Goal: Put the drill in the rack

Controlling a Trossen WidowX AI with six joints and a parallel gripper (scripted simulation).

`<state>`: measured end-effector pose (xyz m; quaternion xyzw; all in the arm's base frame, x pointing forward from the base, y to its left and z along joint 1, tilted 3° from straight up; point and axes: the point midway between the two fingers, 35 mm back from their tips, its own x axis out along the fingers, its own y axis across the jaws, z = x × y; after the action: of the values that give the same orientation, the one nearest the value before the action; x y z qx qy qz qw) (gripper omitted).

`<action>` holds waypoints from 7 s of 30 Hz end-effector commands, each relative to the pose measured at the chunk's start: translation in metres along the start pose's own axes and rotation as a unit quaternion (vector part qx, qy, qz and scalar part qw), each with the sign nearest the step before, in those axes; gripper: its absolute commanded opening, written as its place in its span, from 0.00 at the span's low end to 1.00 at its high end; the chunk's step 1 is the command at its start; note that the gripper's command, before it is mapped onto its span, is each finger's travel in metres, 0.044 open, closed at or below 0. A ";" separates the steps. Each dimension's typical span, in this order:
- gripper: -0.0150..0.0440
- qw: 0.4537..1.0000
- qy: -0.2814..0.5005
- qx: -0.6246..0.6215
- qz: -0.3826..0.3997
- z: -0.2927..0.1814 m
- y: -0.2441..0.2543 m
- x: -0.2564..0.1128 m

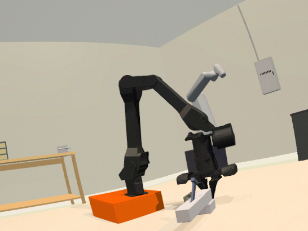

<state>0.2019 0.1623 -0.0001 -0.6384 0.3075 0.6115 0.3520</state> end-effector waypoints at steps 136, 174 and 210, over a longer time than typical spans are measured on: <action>0.25 1.000 -0.004 0.001 -0.001 0.045 -0.001 0.000; 0.25 1.000 -0.006 0.001 -0.001 0.079 0.001 -0.009; 0.25 1.000 -0.006 0.001 -0.001 0.078 0.005 -0.025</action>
<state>0.1513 0.2232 0.0211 -0.6341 0.3054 0.6169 0.3522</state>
